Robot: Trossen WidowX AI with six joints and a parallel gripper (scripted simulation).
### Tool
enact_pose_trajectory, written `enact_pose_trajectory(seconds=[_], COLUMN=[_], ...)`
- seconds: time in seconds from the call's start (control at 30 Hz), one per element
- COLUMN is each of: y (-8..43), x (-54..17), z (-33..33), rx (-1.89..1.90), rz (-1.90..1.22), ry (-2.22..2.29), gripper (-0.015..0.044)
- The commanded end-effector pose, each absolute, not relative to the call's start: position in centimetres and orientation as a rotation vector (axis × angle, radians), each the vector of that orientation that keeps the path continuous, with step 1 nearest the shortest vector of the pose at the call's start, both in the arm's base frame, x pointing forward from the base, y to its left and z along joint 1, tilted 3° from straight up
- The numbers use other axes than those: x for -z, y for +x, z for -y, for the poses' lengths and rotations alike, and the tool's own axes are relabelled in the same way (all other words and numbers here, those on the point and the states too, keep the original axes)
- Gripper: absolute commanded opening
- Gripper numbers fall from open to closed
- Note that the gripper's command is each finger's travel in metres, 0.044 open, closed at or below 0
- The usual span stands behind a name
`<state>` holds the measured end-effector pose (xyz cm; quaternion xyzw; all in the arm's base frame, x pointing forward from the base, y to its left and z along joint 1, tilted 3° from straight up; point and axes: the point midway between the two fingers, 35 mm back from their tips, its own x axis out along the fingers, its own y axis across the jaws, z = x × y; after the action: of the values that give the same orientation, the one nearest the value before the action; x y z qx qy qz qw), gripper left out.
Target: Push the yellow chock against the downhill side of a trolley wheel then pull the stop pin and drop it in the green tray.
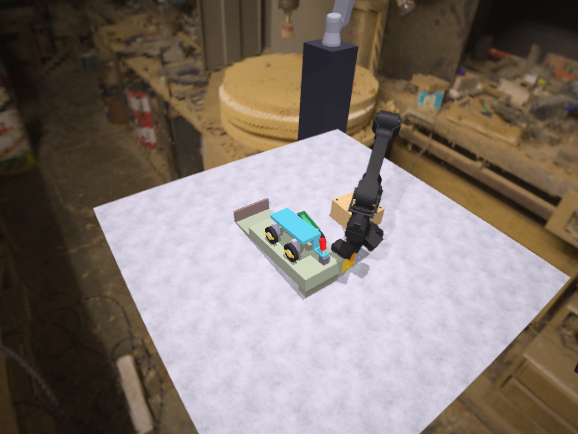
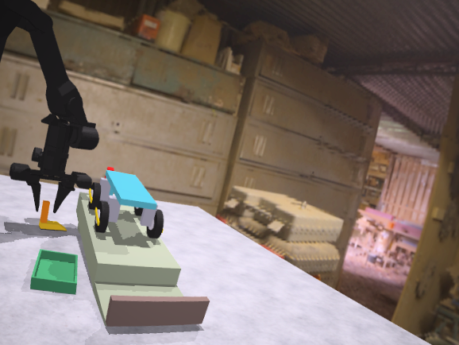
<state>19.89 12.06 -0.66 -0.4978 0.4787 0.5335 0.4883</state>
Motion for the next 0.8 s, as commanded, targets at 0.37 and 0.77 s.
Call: enact_pose_trajectory(seconds=[0.37, 0.77], y=[19.8, 19.8], x=[1.7, 0.5], z=[-12.0, -12.0], rx=[-1.298, -1.296], rz=[-1.167, -1.172], ry=[-1.210, -1.210], gripper=[0.0085, 0.0000])
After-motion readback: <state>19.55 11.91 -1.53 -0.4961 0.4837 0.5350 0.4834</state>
